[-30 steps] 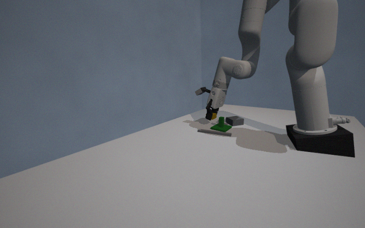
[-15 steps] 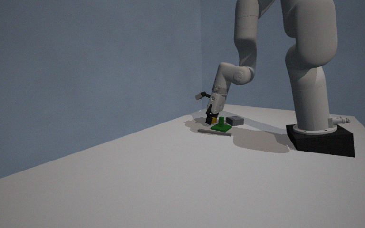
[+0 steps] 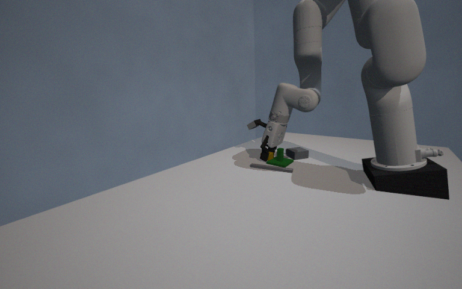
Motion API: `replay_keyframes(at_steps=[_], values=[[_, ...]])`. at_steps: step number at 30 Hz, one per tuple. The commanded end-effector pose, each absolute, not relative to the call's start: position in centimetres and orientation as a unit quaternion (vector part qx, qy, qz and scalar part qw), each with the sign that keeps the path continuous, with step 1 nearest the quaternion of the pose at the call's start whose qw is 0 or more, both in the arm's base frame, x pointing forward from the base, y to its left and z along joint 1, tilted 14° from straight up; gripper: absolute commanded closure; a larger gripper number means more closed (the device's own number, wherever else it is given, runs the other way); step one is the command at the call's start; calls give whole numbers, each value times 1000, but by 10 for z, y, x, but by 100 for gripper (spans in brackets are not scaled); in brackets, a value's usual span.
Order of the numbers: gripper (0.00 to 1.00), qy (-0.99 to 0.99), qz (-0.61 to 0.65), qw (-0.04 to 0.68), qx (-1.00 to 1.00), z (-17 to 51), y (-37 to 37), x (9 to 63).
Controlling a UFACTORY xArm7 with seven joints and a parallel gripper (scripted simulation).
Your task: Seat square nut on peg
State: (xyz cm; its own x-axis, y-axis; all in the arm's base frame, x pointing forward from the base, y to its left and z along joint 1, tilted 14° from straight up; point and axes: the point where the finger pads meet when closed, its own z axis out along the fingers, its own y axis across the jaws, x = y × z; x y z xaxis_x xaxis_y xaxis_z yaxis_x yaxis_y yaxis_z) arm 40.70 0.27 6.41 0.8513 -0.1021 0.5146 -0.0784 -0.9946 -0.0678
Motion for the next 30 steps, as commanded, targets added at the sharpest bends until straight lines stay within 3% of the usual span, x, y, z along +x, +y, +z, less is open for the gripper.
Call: replay_keyframes(at_steps=[1,2,30], values=[[100,46,-269,24,-962,63,3,407],[0,46,-269,24,-962,63,3,407],[0,46,-269,24,-962,64,3,408]])
